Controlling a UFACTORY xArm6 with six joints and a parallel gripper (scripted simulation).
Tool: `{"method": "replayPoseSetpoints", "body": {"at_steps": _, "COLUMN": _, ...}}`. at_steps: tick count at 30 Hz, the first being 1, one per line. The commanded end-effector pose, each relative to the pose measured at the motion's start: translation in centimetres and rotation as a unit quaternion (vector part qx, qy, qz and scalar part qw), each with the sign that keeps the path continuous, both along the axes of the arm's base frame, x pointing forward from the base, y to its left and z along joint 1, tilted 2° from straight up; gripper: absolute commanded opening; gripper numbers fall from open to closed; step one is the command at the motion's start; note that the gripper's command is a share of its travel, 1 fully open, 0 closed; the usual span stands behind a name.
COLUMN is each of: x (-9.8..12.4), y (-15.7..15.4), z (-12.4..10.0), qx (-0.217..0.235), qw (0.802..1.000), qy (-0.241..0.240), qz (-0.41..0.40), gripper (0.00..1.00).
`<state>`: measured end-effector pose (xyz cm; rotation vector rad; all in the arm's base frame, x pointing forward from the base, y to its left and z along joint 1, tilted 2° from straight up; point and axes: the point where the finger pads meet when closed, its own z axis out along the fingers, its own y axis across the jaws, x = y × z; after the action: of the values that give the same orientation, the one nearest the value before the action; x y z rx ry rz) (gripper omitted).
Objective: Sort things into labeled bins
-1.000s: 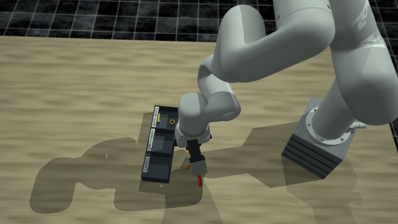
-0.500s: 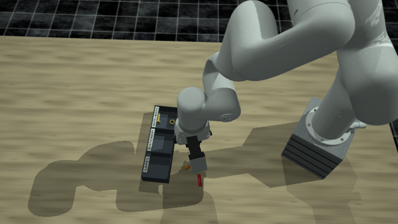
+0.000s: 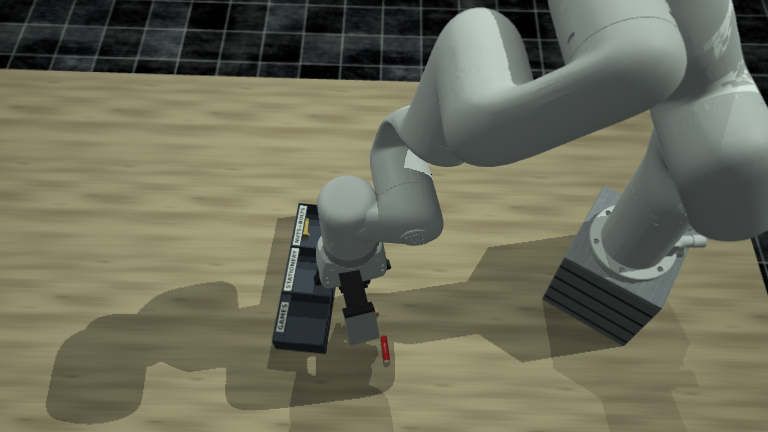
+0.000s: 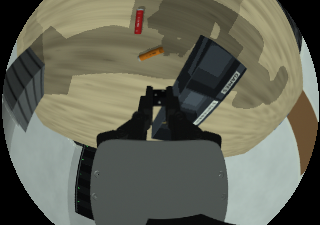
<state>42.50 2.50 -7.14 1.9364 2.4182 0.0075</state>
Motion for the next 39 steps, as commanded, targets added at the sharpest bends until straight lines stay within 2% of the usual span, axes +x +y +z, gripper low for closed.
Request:
{"method": "replayPoseSetpoints", "body": {"at_steps": 1, "x": 1.8, "y": 0.9, "z": 0.1, "qx": 0.002, "qw": 0.999, "qy": -0.002, "qz": -0.050, "gripper": 0.00}}
{"method": "replayPoseSetpoints", "body": {"at_steps": 7, "x": 5.0, "y": 2.6, "z": 0.2, "qx": 0.007, "qw": 0.985, "qy": -0.004, "qz": -0.170, "gripper": 0.00}}
{"method": "replayPoseSetpoints", "body": {"at_steps": 10, "x": 5.5, "y": 2.9, "z": 0.2, "qx": 0.007, "qw": 0.985, "qy": -0.004, "qz": -0.170, "gripper": 0.00}}
{"method": "replayPoseSetpoints", "body": {"at_steps": 15, "x": 8.0, "y": 4.2, "z": 0.2, "qx": 0.007, "qw": 0.985, "qy": -0.005, "qz": -0.170, "gripper": 0.00}}
{"method": "replayPoseSetpoints", "body": {"at_steps": 31, "x": 7.9, "y": 4.2, "z": 0.2, "qx": 0.007, "qw": 0.985, "qy": -0.005, "qz": -0.170, "gripper": 0.00}}
{"method": "replayPoseSetpoints", "body": {"at_steps": 39, "x": 8.0, "y": 4.1, "z": -1.4, "qx": 0.007, "qw": 0.985, "qy": -0.004, "qz": -0.170, "gripper": 0.00}}
